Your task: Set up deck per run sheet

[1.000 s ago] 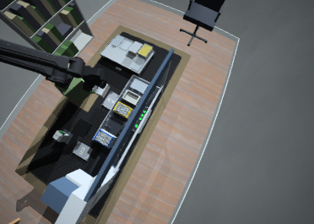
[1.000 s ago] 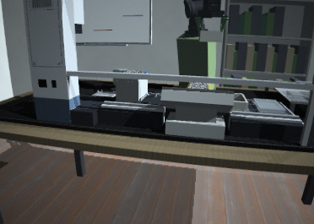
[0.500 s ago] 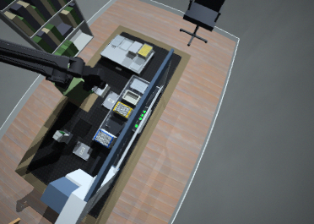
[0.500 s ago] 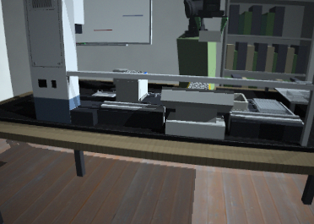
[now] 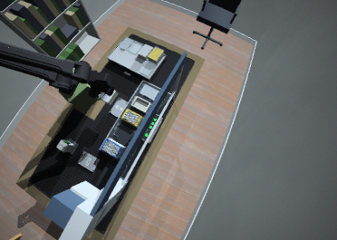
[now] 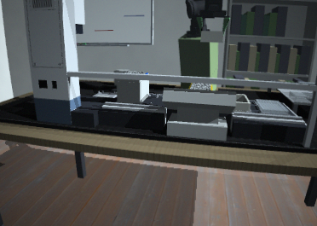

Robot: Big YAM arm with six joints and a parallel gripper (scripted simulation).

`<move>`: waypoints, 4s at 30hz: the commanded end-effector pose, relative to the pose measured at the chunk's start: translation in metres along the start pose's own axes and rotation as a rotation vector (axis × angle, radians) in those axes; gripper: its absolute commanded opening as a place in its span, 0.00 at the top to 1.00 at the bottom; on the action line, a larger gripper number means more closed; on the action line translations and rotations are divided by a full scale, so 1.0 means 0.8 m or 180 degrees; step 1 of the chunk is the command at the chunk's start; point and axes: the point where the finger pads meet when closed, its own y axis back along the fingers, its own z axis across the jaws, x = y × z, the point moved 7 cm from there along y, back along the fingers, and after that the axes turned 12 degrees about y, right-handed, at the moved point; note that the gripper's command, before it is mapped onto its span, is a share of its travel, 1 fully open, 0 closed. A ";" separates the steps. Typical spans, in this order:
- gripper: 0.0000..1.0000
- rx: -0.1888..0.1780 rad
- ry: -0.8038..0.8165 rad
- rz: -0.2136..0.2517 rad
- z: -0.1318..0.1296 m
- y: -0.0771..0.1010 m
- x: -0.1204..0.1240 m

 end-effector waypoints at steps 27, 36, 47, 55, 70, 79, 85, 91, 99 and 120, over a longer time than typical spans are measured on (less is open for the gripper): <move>1.00 0.0007 -0.0016 -0.0114 -0.071 0.011 0.004; 1.00 0.0033 -0.0013 -0.0148 -0.118 0.016 0.004; 1.00 0.0097 -0.0002 -0.0186 -0.195 0.021 0.009; 1.00 0.0109 0.0069 -0.0217 -0.200 0.027 0.010; 1.00 0.0096 0.0037 -0.0183 -0.203 0.024 0.012; 1.00 0.0096 0.0037 -0.0183 -0.203 0.024 0.012; 1.00 0.0096 0.0037 -0.0183 -0.203 0.024 0.012; 1.00 0.0096 0.0037 -0.0183 -0.203 0.024 0.012; 1.00 0.0092 -0.0006 -0.0192 -0.211 0.020 -0.042; 1.00 0.0090 -0.0010 -0.0237 -0.228 0.034 -0.144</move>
